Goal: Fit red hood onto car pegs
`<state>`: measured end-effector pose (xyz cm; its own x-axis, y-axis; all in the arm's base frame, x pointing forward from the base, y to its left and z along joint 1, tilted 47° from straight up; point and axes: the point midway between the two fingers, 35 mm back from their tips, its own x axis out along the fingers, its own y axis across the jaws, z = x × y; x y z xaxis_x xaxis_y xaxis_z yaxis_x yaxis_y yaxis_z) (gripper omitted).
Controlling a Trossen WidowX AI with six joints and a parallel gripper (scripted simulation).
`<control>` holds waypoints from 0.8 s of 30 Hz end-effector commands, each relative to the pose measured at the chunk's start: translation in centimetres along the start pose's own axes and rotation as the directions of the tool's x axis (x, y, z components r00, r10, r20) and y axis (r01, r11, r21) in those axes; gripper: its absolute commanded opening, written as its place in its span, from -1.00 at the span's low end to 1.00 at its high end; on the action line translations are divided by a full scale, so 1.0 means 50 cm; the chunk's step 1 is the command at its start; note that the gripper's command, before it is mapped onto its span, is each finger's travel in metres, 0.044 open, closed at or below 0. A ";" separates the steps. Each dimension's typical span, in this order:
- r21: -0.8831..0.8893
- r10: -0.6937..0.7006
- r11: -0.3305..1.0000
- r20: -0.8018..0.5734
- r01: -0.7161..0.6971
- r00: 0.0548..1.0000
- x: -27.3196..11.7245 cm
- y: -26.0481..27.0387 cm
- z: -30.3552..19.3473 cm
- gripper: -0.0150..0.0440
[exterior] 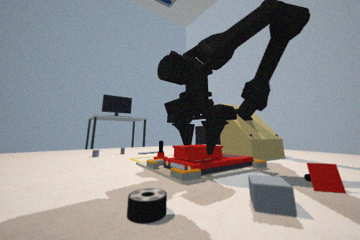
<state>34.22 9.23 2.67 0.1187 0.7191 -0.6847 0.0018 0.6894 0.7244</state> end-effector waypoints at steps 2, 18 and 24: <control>0.001 0.000 1.000 0.000 0.000 1.000 0.000 0.000 0.000 -0.49; 0.000 0.000 1.000 0.000 0.000 1.000 0.000 0.000 0.000 0.75; 0.000 -0.001 1.000 0.000 0.001 1.000 -0.004 0.000 0.001 1.00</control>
<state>34.22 9.20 2.67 0.1190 0.7191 -0.6846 0.0033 0.6893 0.7245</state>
